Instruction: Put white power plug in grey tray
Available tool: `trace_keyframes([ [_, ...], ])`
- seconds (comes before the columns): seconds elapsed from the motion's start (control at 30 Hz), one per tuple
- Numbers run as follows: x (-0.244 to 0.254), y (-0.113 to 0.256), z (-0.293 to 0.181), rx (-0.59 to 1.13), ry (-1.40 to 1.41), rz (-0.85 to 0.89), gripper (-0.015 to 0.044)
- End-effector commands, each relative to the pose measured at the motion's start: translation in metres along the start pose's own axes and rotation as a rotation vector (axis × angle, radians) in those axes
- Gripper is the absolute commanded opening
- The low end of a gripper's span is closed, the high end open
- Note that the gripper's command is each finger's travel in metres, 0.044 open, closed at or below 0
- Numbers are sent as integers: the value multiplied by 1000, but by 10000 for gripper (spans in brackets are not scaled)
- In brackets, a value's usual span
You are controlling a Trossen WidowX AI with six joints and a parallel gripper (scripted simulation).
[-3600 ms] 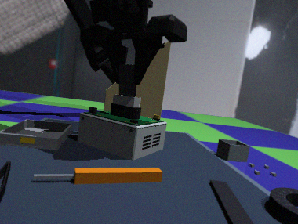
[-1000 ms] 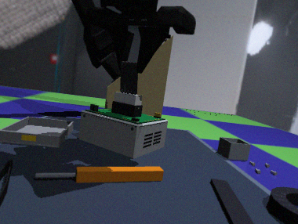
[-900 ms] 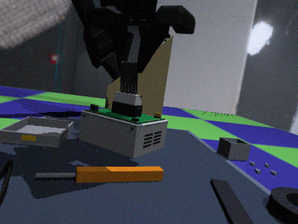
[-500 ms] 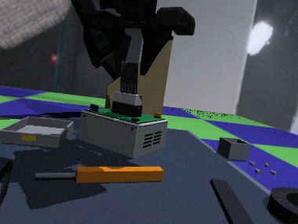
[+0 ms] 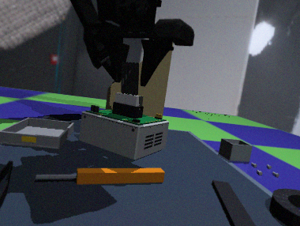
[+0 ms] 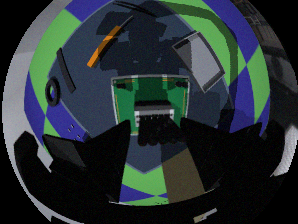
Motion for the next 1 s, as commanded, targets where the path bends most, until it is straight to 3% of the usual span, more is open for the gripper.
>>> trace_keyframes([
  [0.0,0,-3,0,-4,7,-3,250],
  [0.03,0,-3,0,-4,7,-3,250],
  [0.37,0,-3,0,-4,7,-3,0],
  [0.97,5,16,0,0,7,-55,0],
])
Point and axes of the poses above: the point midway between the two fingers, 35 mm back from their tips, its own y axis back along the fingers, its own x axis across the jaws, z = x × y, the point moved 1 cm from there along y, back along the fingers, and after that the axes turned 5 degrees about y, right-handed, at the moved point
